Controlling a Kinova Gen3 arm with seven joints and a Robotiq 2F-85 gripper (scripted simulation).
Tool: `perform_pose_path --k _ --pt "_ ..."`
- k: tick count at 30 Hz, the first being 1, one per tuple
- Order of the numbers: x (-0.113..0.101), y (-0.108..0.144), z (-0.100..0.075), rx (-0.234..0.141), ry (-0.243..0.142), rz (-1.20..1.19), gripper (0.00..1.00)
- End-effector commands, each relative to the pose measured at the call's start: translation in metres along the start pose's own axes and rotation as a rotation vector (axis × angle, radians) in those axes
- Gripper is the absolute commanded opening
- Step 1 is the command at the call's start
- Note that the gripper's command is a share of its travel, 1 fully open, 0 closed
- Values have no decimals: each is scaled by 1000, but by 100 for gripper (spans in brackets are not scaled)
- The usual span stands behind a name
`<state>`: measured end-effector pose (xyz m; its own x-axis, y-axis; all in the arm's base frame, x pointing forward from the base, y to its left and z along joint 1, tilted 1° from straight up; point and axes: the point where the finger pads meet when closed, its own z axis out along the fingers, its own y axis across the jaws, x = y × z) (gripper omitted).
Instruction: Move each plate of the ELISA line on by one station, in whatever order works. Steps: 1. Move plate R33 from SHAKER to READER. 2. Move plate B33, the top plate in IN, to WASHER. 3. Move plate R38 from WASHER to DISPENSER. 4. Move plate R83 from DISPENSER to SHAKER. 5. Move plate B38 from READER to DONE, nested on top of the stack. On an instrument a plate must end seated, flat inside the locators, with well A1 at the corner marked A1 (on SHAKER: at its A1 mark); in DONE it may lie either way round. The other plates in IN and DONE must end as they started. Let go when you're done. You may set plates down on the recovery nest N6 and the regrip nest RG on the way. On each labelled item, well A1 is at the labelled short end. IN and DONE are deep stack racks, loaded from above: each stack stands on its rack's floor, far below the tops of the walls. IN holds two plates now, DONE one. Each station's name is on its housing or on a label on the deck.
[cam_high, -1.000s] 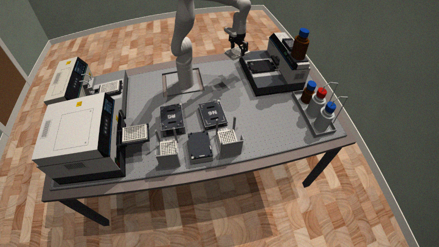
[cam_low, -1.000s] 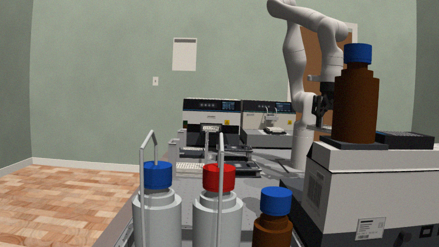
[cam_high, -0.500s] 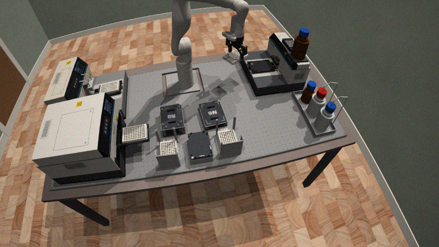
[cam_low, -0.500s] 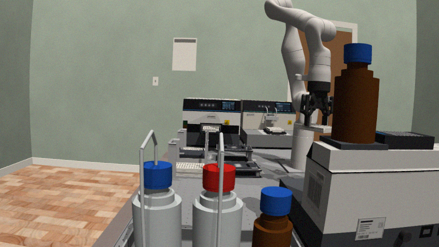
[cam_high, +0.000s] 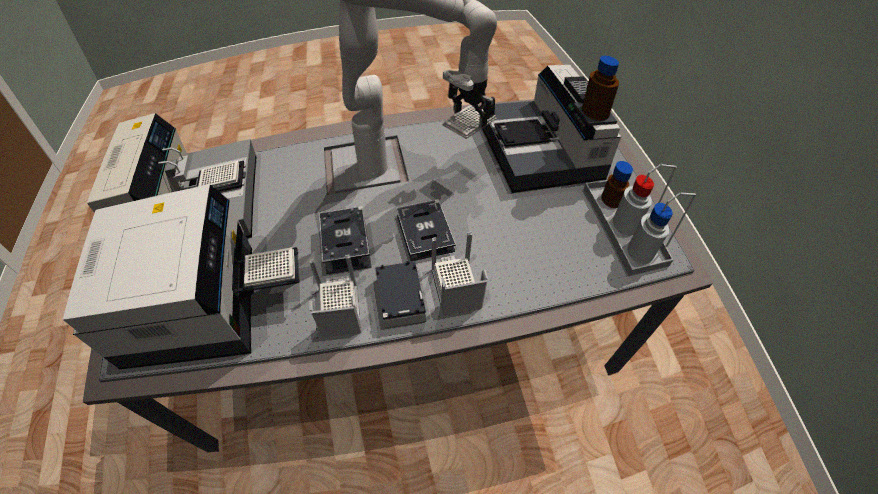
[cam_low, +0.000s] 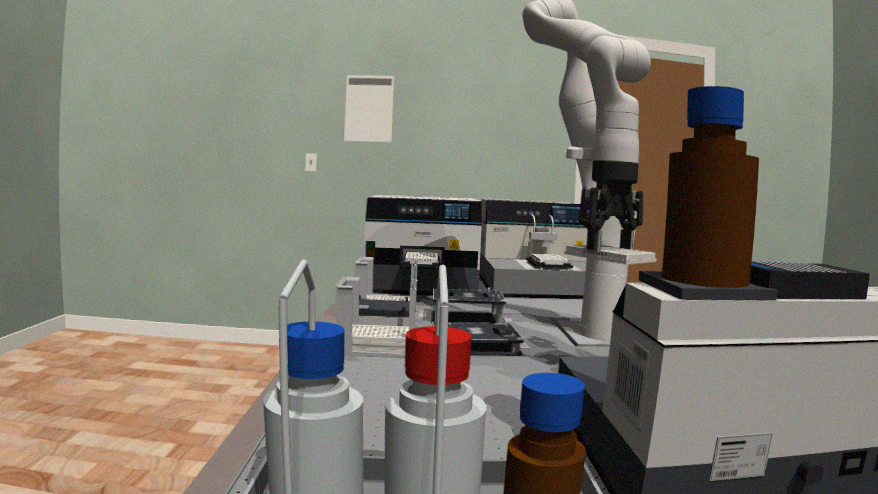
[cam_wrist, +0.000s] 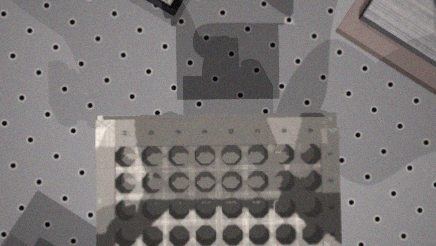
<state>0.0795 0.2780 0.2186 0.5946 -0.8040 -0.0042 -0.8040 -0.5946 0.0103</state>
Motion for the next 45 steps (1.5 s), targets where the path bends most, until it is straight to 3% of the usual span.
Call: perform_pose_path --k 1,27,32,45 --pt "14 -9 1 0 3 -23 94" --pt "75 -58 0 0 2 -133 94" --pt "79 -61 0 2 1 -162 94" --pt "117 -85 1 -1 3 -252 94"
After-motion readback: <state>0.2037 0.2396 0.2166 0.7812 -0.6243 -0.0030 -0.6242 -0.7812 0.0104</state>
